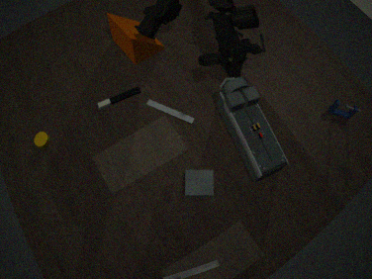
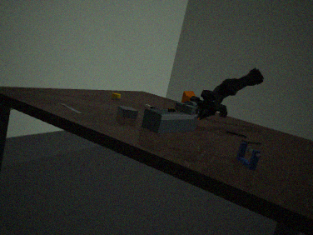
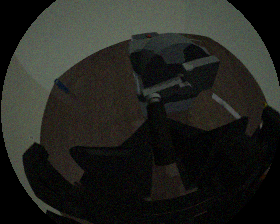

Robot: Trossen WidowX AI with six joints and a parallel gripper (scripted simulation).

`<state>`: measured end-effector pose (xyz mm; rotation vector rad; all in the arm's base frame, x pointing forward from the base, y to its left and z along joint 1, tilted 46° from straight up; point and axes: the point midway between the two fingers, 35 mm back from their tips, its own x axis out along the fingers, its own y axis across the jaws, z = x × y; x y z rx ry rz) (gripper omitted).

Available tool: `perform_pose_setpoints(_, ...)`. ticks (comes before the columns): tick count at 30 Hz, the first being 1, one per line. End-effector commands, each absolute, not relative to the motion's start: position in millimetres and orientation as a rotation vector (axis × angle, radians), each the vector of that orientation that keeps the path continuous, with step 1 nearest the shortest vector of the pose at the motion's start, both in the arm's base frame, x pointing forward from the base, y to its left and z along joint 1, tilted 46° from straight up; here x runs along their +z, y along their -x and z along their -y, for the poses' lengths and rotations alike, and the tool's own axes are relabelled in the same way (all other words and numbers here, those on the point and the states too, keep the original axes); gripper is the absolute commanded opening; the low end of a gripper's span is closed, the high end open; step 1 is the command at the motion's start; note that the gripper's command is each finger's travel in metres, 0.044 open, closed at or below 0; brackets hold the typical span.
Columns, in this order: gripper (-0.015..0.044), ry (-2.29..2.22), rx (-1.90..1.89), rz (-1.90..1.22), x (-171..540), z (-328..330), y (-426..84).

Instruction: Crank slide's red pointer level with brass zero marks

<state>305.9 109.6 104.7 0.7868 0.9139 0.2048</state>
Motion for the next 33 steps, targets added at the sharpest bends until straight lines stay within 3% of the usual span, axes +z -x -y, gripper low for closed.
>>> perform_pose_setpoints(1, 0.0, -0.787, 0.207, -0.91, 106.6, -108.6, -306.1)
perform_pose_setpoints(31, 0.0, -0.787, 0.205, -0.912, 105.4, -109.2, -305.9)
perform_pose_setpoints(33, 0.0052, -0.787, 0.205, -0.912, 105.4, -109.2, -305.9)
